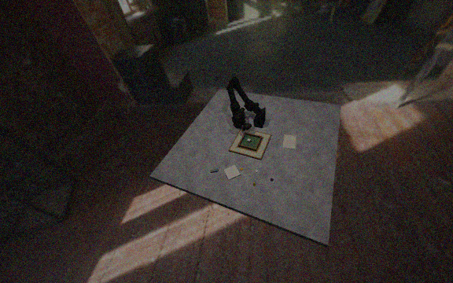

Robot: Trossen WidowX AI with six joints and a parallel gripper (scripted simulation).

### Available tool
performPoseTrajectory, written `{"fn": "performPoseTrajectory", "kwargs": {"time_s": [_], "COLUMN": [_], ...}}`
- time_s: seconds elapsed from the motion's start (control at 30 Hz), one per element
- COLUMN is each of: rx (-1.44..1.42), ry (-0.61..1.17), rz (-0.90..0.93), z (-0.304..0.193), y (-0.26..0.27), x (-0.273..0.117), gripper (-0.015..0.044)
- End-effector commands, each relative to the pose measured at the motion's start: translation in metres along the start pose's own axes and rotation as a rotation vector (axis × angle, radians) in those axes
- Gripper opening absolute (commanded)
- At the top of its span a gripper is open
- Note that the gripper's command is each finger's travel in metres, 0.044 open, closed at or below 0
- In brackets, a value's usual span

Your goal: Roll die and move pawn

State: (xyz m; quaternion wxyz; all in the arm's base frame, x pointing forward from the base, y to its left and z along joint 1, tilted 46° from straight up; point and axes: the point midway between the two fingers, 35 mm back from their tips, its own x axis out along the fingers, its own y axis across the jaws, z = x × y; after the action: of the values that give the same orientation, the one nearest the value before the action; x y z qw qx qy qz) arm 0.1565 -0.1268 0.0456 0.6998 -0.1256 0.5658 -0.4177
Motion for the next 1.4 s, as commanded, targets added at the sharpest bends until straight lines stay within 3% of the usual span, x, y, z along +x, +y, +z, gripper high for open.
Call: {"fn": "performPoseTrajectory", "kwargs": {"time_s": [0.0, 0.2, 0.4, 0.63, 1.37], "rx": [-0.006, -0.006, -0.006, -0.006, -0.011], "ry": [0.003, 0.003, 0.003, 0.005, 0.019], "rz": [0.000, 0.000, 0.000, 0.007, 0.031], "z": [-0.002, -0.002, -0.002, -0.001, 0.002], "y": [0.000, 0.000, 0.000, 0.002, 0.006], "x": [0.005, 0.005, 0.005, 0.000, -0.087], "gripper": [0.0200, 0.0043, 0.0002, 0.0000, 0.0000]}}
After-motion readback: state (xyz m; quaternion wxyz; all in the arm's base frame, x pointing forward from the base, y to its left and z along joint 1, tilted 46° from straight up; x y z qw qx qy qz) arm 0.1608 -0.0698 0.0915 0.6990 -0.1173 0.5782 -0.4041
